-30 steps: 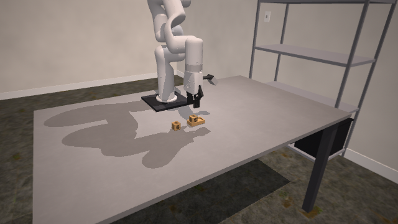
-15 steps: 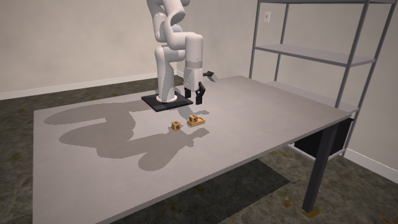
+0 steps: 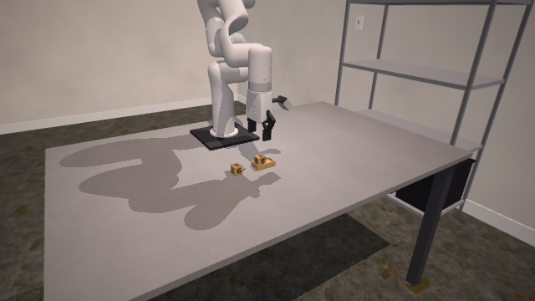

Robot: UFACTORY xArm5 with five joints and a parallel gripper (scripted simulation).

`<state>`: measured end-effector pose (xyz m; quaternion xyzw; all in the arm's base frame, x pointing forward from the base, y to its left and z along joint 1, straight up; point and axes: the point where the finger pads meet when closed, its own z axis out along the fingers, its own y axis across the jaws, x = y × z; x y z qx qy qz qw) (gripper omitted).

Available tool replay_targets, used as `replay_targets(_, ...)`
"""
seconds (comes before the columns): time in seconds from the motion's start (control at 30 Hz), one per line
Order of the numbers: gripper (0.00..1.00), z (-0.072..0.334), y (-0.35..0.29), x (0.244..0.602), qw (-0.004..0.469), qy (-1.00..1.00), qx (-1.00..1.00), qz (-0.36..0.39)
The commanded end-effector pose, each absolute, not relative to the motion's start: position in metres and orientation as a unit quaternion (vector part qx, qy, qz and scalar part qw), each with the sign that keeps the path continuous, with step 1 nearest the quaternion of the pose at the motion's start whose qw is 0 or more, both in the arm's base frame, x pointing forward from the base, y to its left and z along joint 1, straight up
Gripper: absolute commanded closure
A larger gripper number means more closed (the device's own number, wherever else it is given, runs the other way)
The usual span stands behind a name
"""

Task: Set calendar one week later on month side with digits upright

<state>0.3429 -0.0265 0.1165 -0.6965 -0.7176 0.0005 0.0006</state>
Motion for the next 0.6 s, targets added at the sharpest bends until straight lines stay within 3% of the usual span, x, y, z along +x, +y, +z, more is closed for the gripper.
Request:
replay_targets(0.0, 0.0, 0.106, -0.08, 0.347, 0.0, -0.715, -0.699, 0.0)
replay_targets(0.3, 0.0, 0.097, -0.118, 0.344, 0.0, -0.714, -0.7, 0.0)
replay_targets(0.33, 0.51, 0.097, -0.118, 0.344, 0.0, -0.714, -0.7, 0.0)
replay_targets(0.57, 0.51, 0.097, -0.118, 0.344, 0.0, -0.714, -0.7, 0.0)
